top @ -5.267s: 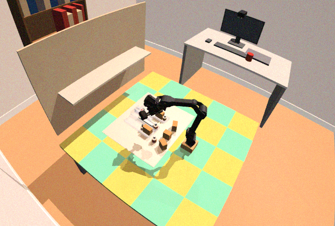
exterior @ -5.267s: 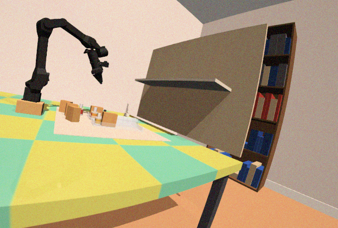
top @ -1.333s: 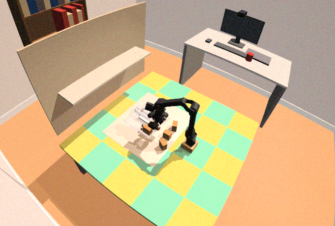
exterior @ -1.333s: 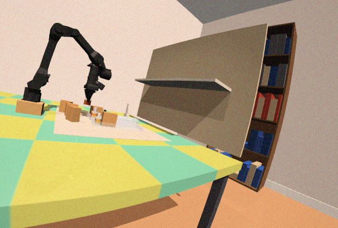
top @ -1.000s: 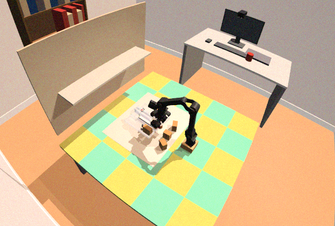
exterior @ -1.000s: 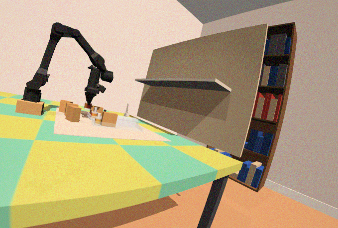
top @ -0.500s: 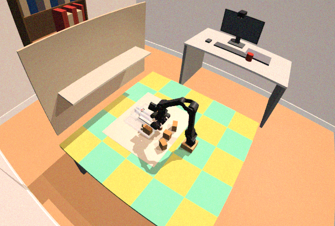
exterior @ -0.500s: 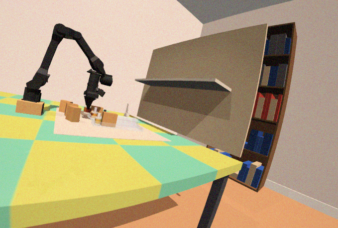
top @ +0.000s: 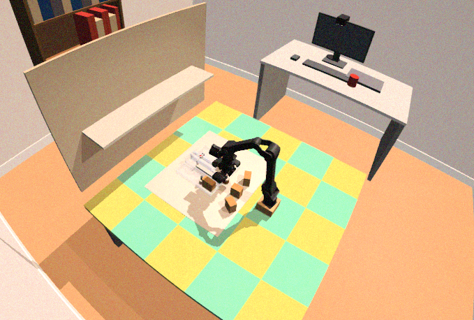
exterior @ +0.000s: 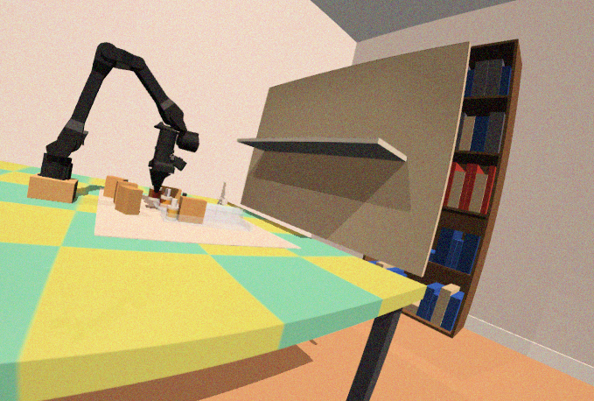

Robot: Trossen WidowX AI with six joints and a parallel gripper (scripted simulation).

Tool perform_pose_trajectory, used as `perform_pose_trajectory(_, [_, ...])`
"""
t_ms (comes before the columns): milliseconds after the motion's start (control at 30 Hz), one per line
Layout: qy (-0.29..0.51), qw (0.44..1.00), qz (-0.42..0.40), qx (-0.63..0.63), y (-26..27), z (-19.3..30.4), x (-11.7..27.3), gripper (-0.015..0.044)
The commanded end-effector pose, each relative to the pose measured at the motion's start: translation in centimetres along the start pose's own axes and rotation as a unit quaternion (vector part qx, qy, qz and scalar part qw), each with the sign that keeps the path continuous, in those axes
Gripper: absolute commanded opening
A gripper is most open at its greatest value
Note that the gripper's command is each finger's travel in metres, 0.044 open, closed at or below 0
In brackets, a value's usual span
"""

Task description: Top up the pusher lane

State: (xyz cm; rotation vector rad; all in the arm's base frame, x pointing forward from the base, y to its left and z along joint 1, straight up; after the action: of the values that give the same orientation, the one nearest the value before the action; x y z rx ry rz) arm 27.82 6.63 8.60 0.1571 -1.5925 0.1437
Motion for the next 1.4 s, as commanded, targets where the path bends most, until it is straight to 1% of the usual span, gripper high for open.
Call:
perform_pose_trajectory(0, [0.001,1.0,-0.001,0.002,0.0,-0.2,-0.1,0.0])
perform_pose_trajectory(1367, [0.001,1.0,-0.001,0.002,-0.1,-1.8,-0.2,0.0])
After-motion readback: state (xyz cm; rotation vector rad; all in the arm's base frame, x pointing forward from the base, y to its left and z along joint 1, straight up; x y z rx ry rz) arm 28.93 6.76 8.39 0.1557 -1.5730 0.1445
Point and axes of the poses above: the point midway between the two fingers, 35 mm back from their tips, its own x axis back along the fingers, its own y axis across the jaws, z = x × y, the point moved 4 cm from there along x, back along the fingers, and after that the axes turned 4 degrees about x, right-handed, at the moved point
